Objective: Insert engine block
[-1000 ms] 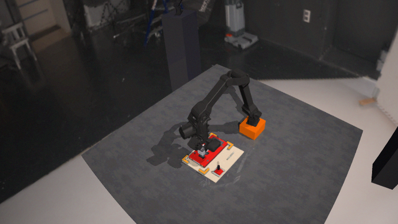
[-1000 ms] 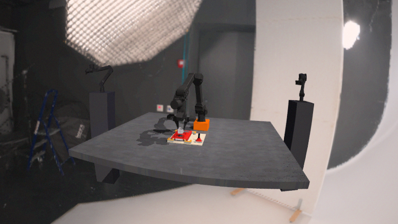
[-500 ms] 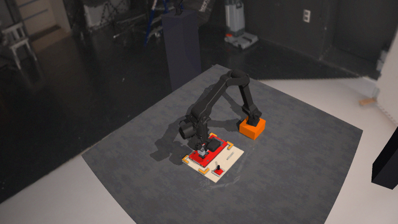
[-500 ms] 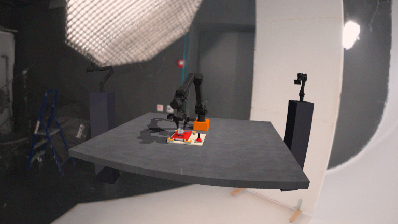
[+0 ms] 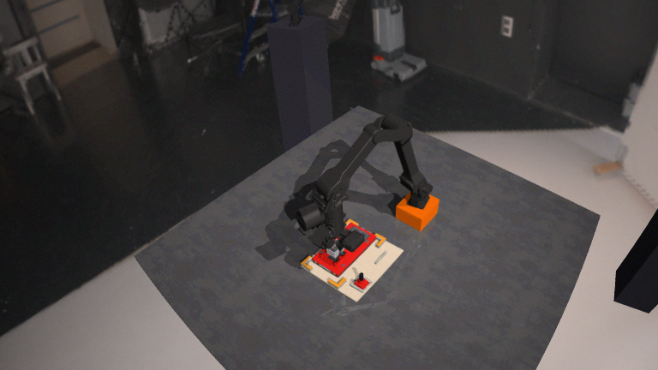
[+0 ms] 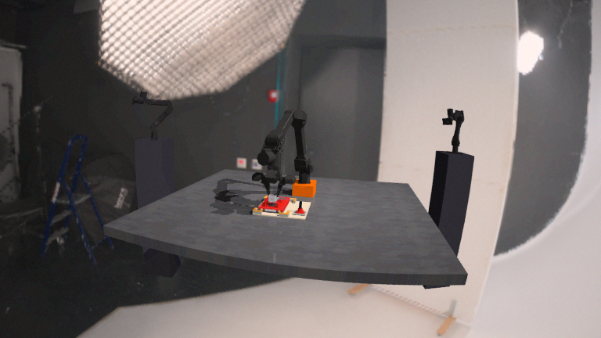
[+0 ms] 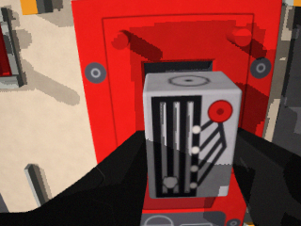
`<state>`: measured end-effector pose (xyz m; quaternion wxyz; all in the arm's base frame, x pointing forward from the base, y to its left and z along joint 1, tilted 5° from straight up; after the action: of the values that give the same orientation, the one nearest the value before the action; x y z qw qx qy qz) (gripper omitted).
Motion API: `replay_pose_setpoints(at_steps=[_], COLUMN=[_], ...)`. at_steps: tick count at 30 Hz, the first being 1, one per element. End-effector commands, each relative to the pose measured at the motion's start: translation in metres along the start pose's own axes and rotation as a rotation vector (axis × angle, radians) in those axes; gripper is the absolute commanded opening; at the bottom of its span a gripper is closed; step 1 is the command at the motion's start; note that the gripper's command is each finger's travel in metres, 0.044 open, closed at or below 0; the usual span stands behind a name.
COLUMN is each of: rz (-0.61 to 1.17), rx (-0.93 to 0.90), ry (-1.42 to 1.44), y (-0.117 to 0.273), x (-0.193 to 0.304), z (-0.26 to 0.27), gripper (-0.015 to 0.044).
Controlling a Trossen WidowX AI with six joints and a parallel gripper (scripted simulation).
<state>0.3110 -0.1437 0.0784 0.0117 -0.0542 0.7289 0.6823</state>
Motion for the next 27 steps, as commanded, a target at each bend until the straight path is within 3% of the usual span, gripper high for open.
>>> replay_pose_setpoints(at_steps=[1,27], rz=[-0.002,-0.002], rx=[-0.004,-0.004], ry=[0.004,-0.005], y=[-0.0013,-0.0074], x=[-0.0002,-0.0001], z=[0.0007,0.0007], gripper=[0.0158,0.0158])
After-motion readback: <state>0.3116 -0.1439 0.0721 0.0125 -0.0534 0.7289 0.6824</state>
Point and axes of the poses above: the point midway between the two fingers, 35 mm back from their tips, its own y axis back along the fingers, its own z axis across the jaws, x = y × z, the point moved 1 cm from there along y, back along the fingers, and after that the axes turned 11 degrees about y, right-handed, at the moved point
